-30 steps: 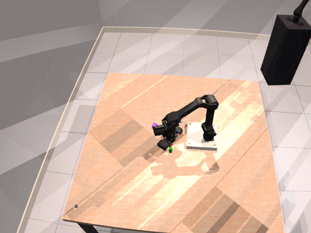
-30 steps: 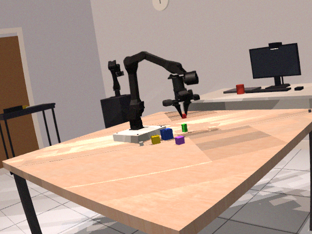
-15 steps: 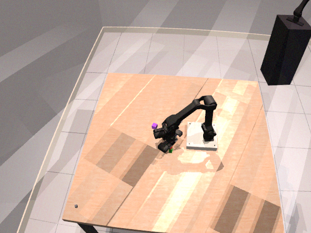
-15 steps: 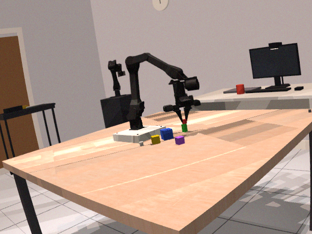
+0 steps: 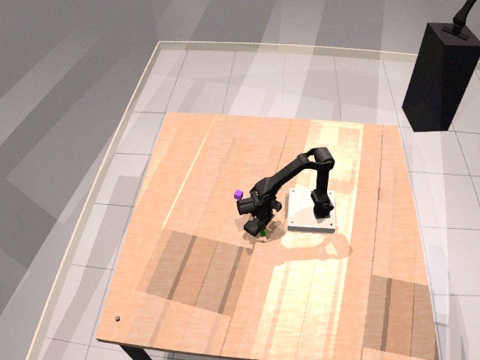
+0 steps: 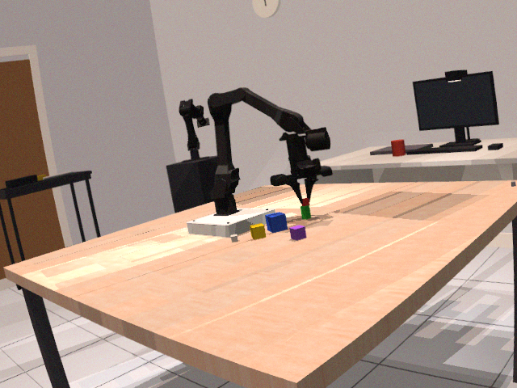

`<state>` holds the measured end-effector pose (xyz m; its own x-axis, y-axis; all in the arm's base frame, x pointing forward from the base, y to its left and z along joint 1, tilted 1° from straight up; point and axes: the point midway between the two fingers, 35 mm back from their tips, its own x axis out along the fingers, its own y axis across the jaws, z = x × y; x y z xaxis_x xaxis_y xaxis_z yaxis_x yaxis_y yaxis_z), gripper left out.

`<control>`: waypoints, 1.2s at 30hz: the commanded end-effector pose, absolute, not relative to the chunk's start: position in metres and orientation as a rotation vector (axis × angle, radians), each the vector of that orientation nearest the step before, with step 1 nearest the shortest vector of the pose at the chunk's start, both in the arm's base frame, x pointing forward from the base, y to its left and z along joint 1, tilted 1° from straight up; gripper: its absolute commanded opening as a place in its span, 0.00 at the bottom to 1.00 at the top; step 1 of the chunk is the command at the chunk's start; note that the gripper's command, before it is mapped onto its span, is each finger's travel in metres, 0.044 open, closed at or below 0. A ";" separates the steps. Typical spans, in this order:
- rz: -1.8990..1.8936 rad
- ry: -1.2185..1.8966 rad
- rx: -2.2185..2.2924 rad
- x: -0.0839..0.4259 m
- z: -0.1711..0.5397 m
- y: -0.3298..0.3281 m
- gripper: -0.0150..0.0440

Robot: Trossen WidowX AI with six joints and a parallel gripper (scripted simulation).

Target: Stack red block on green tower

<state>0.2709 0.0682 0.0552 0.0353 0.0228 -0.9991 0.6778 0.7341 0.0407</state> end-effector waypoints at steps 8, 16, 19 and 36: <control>-0.562 1.468 0.607 0.269 0.052 0.067 0.25; -0.562 1.468 0.607 0.269 0.052 0.067 0.25; -0.562 1.468 0.607 0.269 0.055 0.067 0.25; -0.556 1.469 0.607 0.270 0.054 0.068 0.97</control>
<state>0.2695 0.0679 0.0540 0.0302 0.0220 -0.9993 0.6782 0.7340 0.0366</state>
